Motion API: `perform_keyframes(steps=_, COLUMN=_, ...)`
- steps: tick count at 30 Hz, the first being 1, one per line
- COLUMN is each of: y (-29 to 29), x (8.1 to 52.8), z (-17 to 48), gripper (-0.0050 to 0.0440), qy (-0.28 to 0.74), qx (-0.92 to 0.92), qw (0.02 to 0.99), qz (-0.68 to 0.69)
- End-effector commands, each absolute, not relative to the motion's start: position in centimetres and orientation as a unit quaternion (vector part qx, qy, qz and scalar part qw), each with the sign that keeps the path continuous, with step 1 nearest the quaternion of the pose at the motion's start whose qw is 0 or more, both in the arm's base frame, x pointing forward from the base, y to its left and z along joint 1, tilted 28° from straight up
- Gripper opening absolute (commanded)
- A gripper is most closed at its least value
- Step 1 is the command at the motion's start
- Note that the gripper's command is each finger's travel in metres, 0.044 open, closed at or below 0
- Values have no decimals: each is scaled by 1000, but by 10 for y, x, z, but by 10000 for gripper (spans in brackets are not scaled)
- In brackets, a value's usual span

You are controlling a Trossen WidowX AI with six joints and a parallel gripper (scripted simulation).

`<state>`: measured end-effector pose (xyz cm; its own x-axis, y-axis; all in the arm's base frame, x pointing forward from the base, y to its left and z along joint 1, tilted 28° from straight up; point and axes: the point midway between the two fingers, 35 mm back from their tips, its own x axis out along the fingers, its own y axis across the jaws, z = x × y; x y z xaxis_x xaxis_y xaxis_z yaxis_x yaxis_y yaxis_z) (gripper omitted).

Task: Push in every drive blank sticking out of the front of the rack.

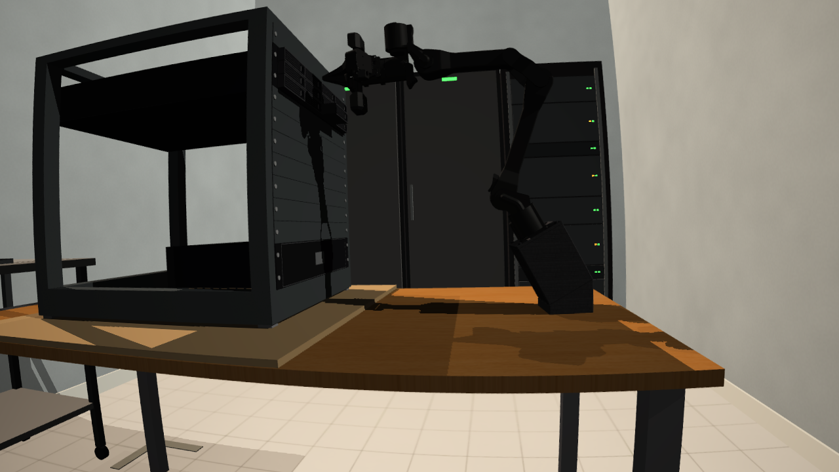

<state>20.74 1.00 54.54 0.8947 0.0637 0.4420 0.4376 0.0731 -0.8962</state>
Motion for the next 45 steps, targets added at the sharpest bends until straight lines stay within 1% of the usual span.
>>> perform_keyframes(steps=1, y=10, x=200, z=556, gripper=-50, qy=-198, qx=-667, qw=704, qz=-142)
perform_keyframes(steps=11, y=11, x=208, z=560, gripper=-50, qy=-198, qx=-667, qw=704, qz=-142)
perform_keyframes(steps=45, y=11, x=208, z=560, gripper=-50, qy=-198, qx=-667, qw=704, qz=-142)
